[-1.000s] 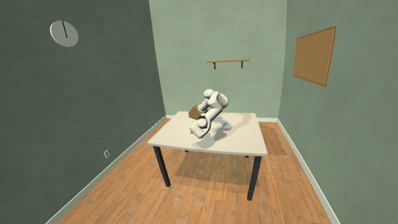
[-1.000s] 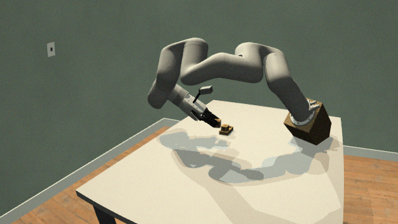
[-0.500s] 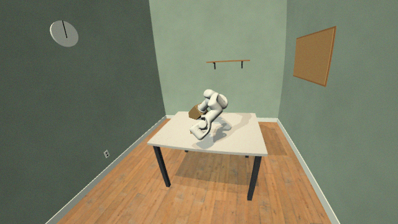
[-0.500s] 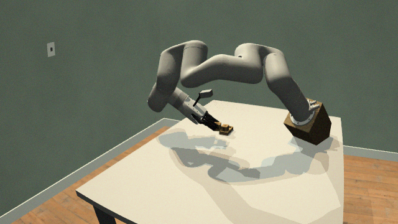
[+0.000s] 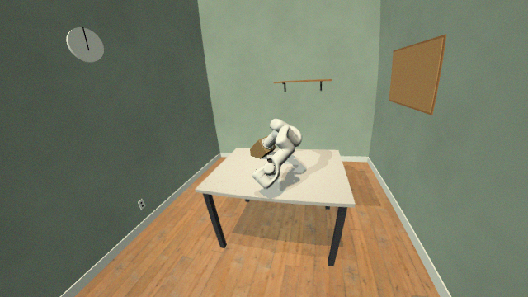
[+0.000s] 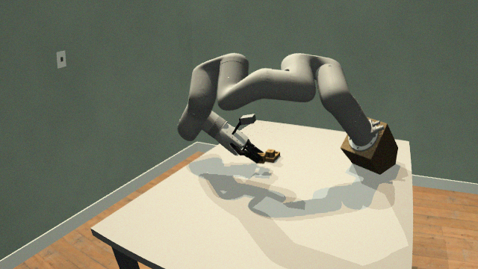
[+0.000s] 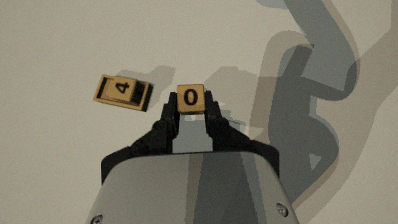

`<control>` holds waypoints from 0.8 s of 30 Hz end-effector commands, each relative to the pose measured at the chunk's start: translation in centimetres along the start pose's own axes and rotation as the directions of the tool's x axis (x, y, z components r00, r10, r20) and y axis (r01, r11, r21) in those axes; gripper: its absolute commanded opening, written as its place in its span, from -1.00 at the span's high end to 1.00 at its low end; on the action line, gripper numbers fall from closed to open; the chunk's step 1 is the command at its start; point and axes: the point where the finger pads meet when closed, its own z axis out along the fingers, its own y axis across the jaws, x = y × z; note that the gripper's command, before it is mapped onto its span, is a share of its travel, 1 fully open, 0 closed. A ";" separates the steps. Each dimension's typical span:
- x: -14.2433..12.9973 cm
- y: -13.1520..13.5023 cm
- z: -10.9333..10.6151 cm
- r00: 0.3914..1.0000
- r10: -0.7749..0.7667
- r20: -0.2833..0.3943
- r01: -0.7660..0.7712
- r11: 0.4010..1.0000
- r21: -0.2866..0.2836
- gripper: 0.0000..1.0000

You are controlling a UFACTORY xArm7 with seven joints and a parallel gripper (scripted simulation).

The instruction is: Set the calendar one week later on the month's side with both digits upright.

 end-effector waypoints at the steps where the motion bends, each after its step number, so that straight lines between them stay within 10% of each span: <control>1: -0.3 -0.1 0.1 1.000 0.002 0.003 -0.002 1.000 0.001 0.47; 24: -1.9 -0.1 1.2 1.000 0.002 0.003 -0.002 1.000 0.001 0.47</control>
